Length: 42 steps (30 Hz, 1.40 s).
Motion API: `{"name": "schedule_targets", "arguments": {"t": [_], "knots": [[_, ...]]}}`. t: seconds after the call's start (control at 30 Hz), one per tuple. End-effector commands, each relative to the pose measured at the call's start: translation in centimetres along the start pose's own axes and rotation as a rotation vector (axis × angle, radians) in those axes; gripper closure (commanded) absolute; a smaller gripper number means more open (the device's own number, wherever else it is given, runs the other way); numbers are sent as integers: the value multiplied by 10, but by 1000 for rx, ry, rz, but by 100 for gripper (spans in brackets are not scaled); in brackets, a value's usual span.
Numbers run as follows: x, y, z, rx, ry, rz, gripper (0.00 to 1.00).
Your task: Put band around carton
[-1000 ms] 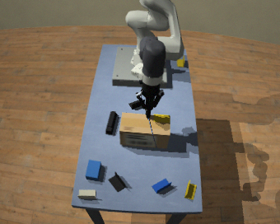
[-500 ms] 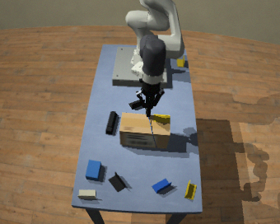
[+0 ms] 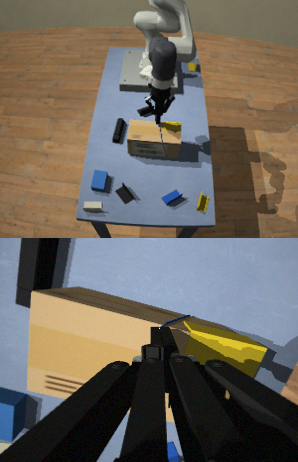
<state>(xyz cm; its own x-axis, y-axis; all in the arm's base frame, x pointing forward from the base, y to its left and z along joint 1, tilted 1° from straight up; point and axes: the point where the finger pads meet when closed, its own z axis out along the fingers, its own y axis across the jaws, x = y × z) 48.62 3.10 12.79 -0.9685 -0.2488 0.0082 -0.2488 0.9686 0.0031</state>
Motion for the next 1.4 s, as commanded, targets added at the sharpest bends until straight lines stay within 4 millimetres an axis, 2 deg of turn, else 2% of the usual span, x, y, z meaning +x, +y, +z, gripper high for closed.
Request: {"name": "schedule_targets", "arguments": {"t": [0.0,0.97,1.37], "knots": [[1,0,-2,0,0,-2,90],[25,7,-2,0,0,-2,90],[29,8,-2,0,0,-2,90]]}}
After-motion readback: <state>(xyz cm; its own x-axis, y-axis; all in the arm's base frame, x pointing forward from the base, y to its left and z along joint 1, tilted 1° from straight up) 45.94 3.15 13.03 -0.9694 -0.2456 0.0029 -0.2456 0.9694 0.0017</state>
